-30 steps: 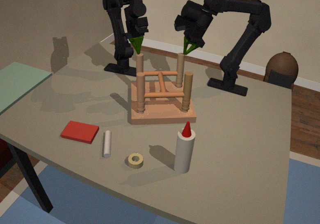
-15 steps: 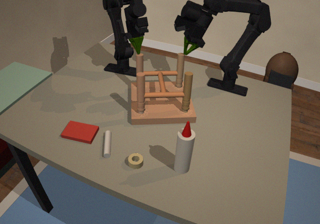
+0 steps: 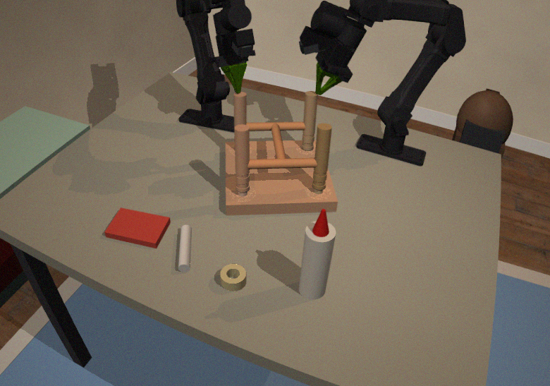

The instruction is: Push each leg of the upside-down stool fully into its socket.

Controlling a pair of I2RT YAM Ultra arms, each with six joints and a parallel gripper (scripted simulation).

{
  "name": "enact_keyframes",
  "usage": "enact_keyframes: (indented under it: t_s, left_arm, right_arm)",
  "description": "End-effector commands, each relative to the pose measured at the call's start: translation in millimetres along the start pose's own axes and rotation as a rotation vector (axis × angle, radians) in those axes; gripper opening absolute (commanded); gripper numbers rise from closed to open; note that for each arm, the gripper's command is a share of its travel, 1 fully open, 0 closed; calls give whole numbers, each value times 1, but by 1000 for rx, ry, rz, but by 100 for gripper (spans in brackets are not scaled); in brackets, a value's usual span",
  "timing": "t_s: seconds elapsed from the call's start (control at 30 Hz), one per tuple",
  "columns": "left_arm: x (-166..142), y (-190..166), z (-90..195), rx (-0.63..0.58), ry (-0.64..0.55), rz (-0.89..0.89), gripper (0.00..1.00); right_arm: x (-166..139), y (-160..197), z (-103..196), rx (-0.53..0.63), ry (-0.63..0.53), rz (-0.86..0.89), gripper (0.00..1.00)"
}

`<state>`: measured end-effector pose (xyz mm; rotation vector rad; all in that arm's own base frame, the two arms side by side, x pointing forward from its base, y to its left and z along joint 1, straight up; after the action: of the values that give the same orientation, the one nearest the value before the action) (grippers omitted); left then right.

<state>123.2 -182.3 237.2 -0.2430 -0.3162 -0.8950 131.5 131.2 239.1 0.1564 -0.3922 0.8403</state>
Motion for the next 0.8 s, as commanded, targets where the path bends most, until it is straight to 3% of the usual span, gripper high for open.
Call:
enact_keyframes:
  t_s: [0.0, 0.2, 0.23, 0.33, 0.77]
  left_arm:
    - [-64, 8, -30, 35, 278, 13, 0]
    - [-79, 10, -34, 34, 266, 11, 0]
    - [-10, -2, 2, 3, -20, -15, 0]
    - [-4, -3, 12, -6, -69, -18, 0]
    - [-6, 2, 11, -1, 5, 6, 0]
  right_arm:
    - [-71, 4, -22, 14, 282, -3, 0]
    - [-81, 4, -20, 12, 234, -2, 0]
    - [2, -2, 7, -15, -89, -2, 0]
    - [0, -2, 9, -13, -67, -3, 0]
    - [1, -2, 12, -14, -82, -3, 0]
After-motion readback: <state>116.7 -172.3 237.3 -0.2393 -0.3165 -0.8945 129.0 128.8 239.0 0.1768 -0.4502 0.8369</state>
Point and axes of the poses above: on each arm, the point where the finger pads meet when closed, its own z axis back along the fingers, its own y axis across the jaws, x = y × z, the point moved 4 cm from there along z, back along the fingers, and after that the axes turned 4 degrees about z, right-handed, at the moved point
